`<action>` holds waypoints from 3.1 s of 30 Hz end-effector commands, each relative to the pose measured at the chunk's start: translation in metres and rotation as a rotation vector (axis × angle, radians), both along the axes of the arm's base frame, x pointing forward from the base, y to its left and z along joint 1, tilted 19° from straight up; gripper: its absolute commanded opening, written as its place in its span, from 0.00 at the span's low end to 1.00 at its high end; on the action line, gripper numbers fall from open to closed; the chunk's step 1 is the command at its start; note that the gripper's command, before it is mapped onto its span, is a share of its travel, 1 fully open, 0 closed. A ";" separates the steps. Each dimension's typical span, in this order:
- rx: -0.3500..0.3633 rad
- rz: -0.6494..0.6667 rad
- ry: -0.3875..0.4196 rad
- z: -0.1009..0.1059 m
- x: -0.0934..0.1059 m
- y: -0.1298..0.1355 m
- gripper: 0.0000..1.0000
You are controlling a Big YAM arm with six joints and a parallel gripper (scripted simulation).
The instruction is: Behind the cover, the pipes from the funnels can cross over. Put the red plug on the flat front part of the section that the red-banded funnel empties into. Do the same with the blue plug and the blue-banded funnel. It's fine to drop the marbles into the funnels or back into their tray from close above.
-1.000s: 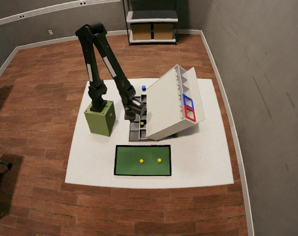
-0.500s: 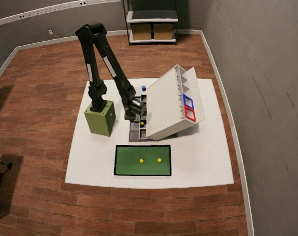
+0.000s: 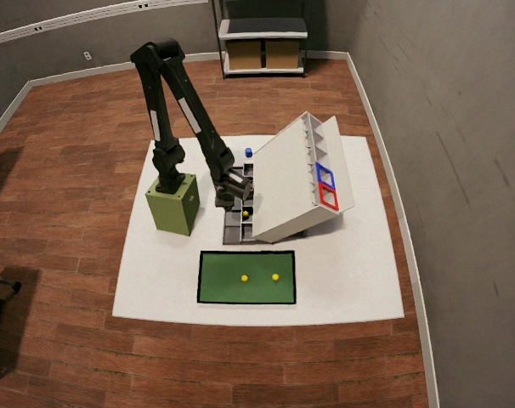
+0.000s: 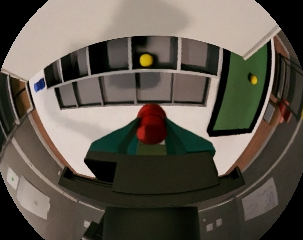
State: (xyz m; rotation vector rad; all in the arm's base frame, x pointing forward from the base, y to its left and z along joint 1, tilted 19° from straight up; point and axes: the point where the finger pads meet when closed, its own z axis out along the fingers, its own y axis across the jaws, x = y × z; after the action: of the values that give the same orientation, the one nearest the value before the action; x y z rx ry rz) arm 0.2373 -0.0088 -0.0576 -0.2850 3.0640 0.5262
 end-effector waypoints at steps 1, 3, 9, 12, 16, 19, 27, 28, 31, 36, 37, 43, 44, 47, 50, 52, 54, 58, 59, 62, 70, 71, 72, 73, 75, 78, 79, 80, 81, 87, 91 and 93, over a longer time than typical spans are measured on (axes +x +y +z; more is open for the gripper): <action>-0.010 0.000 -0.032 0.001 0.017 -0.007 0.00; -0.009 0.001 -0.027 0.000 0.015 -0.005 0.00; -0.002 0.002 0.002 -0.010 0.001 0.004 0.00; -0.003 0.002 -0.005 -0.014 0.005 0.004 0.00; 0.000 0.002 0.002 -0.022 0.001 0.008 0.00; -0.005 0.002 -0.019 -0.022 0.013 0.006 0.00; -0.002 0.002 -0.006 -0.042 0.006 0.013 0.00; -0.001 0.002 -0.005 -0.044 0.005 0.014 0.00; 0.000 0.002 0.000 -0.051 0.003 0.016 0.00; -0.002 0.002 -0.006 -0.057 0.006 0.017 0.00; -0.002 0.002 -0.006 -0.058 0.006 0.018 0.00; -0.001 0.002 -0.004 -0.066 0.005 0.020 0.00; -0.001 0.002 -0.004 -0.067 0.005 0.020 0.00; -0.001 -0.001 -0.004 -0.069 0.005 0.020 0.00; -0.003 0.001 -0.011 -0.068 0.007 0.020 0.00; -0.003 0.001 -0.011 -0.068 0.007 0.020 0.00; -0.003 0.000 -0.011 -0.068 0.007 0.019 0.00; -0.002 0.000 -0.010 -0.069 0.006 0.019 0.00; -0.002 0.000 -0.010 -0.069 0.006 0.019 0.00; -0.002 0.000 -0.010 -0.069 0.006 0.019 0.00; -0.002 0.000 -0.010 -0.069 0.006 0.019 0.00; -0.002 0.000 -0.010 -0.069 0.006 0.019 0.00; -0.002 0.000 -0.010 -0.069 0.006 0.019 0.00; -0.002 0.000 -0.010 -0.069 0.006 0.019 0.00; -0.002 0.000 -0.010 -0.069 0.006 0.019 0.00; -0.002 0.000 -0.010 -0.069 0.006 0.019 0.00; -0.002 0.000 -0.010 -0.069 0.006 0.019 0.00; -0.002 0.000 -0.010 -0.069 0.006 0.019 0.00; -0.002 0.000 -0.010 -0.069 0.006 0.019 0.00; -0.002 0.000 -0.010 -0.069 0.006 0.020 0.00; -0.001 0.003 -0.002 -0.071 0.004 0.022 0.00; -0.001 0.002 -0.001 -0.072 0.003 0.022 0.00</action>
State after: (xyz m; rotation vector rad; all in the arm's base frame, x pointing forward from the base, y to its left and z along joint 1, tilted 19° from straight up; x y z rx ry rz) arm 0.2416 0.0091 -0.1259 -0.2869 3.0609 0.5190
